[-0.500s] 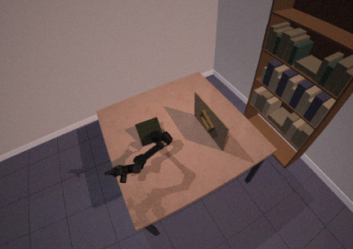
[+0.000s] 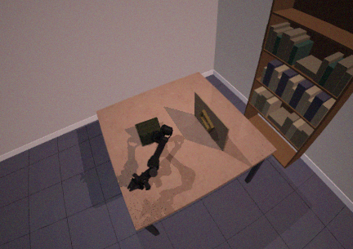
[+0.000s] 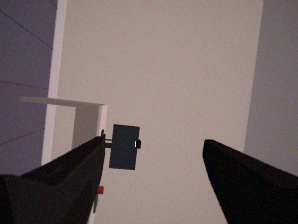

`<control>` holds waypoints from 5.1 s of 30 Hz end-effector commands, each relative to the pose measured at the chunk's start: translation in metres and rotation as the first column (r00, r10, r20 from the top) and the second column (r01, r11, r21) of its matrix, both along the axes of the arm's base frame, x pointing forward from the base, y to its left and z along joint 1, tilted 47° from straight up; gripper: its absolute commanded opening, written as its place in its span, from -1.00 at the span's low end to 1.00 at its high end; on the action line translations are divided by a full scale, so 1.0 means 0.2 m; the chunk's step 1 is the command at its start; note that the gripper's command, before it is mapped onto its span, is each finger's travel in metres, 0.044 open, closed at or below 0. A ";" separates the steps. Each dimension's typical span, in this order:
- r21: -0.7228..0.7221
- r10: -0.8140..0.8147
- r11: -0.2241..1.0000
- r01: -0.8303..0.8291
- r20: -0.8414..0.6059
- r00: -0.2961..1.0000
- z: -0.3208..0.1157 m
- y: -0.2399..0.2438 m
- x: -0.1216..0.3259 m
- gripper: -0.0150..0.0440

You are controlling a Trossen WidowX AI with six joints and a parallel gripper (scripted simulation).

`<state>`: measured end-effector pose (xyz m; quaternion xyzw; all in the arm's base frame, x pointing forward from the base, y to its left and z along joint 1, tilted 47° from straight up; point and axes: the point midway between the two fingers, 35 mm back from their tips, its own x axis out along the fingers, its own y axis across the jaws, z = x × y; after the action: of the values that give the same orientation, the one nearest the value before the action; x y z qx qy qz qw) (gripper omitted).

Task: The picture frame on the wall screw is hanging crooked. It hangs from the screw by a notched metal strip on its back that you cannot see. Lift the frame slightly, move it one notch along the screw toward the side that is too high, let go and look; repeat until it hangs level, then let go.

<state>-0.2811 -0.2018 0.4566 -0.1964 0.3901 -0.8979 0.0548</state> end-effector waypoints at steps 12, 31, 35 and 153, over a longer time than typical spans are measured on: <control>-0.452 0.825 0.553 -0.700 0.176 0.537 -0.18 -0.45 1.04 0.39; -0.906 0.685 -0.069 -0.417 0.261 -0.681 -0.50 0.08 2.21 0.39; -0.950 0.472 -0.039 -0.309 0.255 -0.844 -0.59 0.29 2.35 0.39; -0.883 -0.462 0.327 -0.336 0.161 -0.872 -1.04 1.11 2.69 0.39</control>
<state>0.2368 0.0273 0.2697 -0.5536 -0.0372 -0.0288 -0.8314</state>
